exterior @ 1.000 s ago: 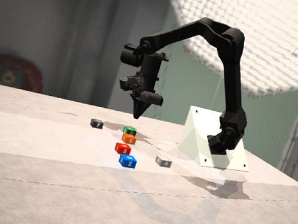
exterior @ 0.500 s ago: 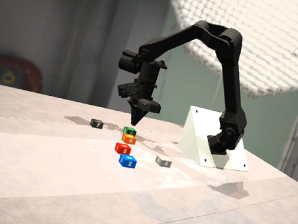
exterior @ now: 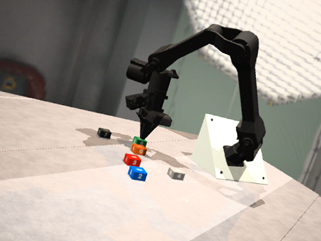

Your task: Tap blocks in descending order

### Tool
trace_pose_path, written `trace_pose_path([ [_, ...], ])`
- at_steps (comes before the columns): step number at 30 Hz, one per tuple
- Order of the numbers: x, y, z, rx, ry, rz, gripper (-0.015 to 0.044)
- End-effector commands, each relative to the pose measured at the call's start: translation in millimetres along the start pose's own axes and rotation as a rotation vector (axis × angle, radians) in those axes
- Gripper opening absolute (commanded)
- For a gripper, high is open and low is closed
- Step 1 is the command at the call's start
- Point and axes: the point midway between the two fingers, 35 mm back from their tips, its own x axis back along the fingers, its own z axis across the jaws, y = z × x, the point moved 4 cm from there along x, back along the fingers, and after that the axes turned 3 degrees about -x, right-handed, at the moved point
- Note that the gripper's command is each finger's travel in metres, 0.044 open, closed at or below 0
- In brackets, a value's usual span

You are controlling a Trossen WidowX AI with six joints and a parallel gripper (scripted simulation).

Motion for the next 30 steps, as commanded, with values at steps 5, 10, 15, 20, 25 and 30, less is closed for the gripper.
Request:
trace_pose_path([
  [5, 26, 0, 0, -0.001, 0.001, -0.003, 0.0020],
  [10, 83, 2, -2, -0.002, -0.001, -0.003, 0.0020],
  [15, 107, 0, -1, -0.003, -0.001, -0.002, 0.0020],
  [20, 112, 6, 25, -0.005, -0.007, -0.003, 0.0020],
  [25, 117, 15, 112, -0.009, -0.013, -0.005, 0.0020],
  [30, 113, 2, 194, -0.007, 0.000, -0.003, 0.0020],
])
